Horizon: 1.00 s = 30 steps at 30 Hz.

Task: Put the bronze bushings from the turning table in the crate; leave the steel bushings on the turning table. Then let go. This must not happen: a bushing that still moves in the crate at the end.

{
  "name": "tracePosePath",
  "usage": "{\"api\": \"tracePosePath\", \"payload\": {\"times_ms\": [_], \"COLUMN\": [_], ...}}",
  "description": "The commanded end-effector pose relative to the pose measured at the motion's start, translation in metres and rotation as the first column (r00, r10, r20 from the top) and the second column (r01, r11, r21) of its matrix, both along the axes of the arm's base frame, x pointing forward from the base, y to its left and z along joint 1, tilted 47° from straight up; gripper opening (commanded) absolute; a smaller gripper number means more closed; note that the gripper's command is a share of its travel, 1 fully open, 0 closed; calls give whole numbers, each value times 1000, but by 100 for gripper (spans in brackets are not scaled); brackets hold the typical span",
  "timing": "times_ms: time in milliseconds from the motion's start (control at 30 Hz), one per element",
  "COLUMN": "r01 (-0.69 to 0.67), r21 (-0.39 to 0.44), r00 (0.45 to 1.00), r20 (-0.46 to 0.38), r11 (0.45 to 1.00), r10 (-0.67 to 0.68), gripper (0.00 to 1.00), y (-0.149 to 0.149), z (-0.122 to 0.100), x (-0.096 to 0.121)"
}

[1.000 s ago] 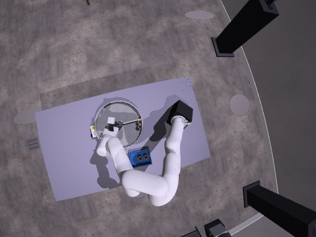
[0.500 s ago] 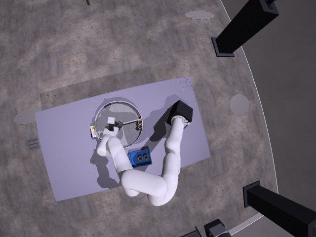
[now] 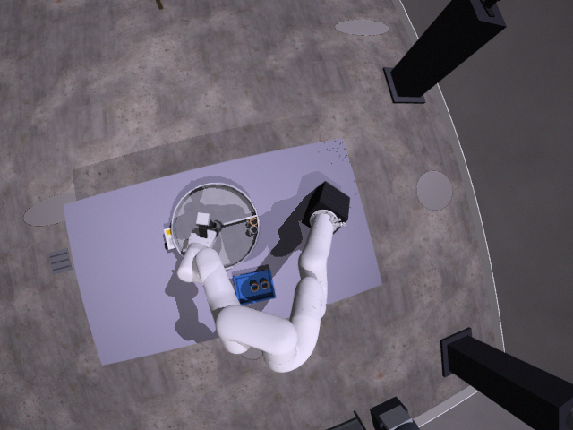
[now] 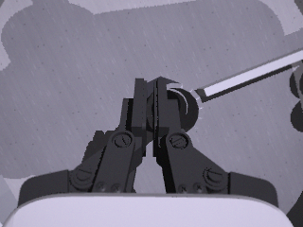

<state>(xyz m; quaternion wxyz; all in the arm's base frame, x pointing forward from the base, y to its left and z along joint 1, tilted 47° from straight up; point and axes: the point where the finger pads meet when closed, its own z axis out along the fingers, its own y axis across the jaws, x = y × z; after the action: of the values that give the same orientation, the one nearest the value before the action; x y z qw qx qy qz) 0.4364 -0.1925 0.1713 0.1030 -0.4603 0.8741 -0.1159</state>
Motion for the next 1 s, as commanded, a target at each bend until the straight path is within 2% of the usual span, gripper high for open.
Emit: {"api": "tracePosePath", "payload": {"times_ms": [0,967], "r01": [3,3], "r21": [-1,-1], "r00": [1000,1000], "r20": [3,3], "r11": [1000,1000], "r10": [-3,-3], "gripper": [0,0], "y": [-1,1], "z": [1,-3], "x": [0,4]}}
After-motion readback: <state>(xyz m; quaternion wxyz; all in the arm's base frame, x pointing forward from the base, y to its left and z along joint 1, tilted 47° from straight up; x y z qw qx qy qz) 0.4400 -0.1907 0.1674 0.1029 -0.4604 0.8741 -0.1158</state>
